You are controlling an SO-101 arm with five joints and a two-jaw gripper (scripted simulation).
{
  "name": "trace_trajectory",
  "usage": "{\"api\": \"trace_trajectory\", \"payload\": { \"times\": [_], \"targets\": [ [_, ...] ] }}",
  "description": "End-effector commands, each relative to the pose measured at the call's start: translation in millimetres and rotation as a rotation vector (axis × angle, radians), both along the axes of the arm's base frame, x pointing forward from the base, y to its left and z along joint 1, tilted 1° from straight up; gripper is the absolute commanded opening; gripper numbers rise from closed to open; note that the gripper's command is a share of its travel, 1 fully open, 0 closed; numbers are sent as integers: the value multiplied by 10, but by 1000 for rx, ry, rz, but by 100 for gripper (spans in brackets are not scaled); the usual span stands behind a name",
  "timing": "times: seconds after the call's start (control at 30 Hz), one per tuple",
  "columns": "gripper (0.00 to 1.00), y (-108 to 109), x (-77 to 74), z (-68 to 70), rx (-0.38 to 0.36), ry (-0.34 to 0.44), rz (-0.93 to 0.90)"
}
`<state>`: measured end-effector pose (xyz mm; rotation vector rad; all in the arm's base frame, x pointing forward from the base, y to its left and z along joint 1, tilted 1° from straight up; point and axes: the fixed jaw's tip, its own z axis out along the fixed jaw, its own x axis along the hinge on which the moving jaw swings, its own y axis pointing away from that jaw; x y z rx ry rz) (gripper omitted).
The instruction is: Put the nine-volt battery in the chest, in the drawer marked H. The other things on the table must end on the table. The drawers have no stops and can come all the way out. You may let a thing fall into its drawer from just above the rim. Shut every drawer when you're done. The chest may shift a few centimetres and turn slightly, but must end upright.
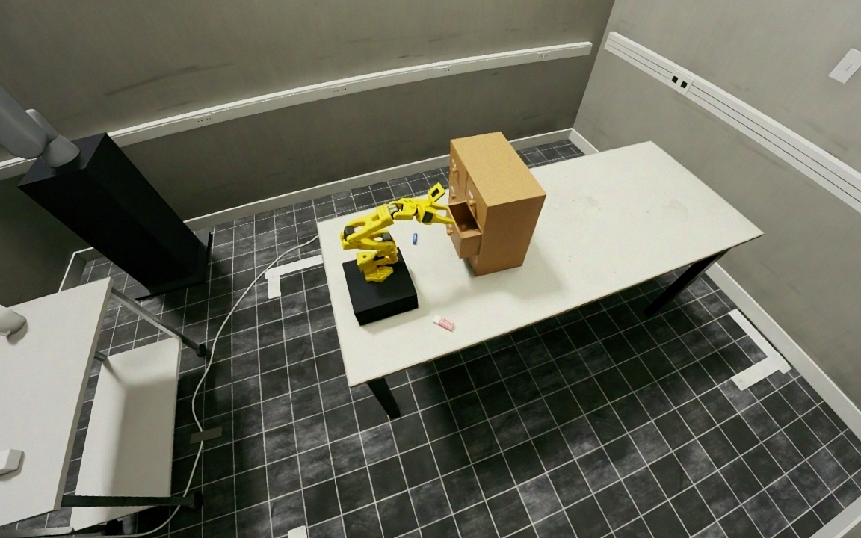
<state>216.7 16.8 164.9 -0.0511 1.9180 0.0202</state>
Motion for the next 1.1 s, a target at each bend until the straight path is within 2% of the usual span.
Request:
{"api": "trace_trajectory", "payload": {
  "times": [0.0,0.73,1.07],
  "targets": [
    [34,-1,-55,-17,-7,6,4],
    [34,-1,-55,-17,-7,6,4],
    [30,60,-332,-123,9,107,34]
  ]
}}
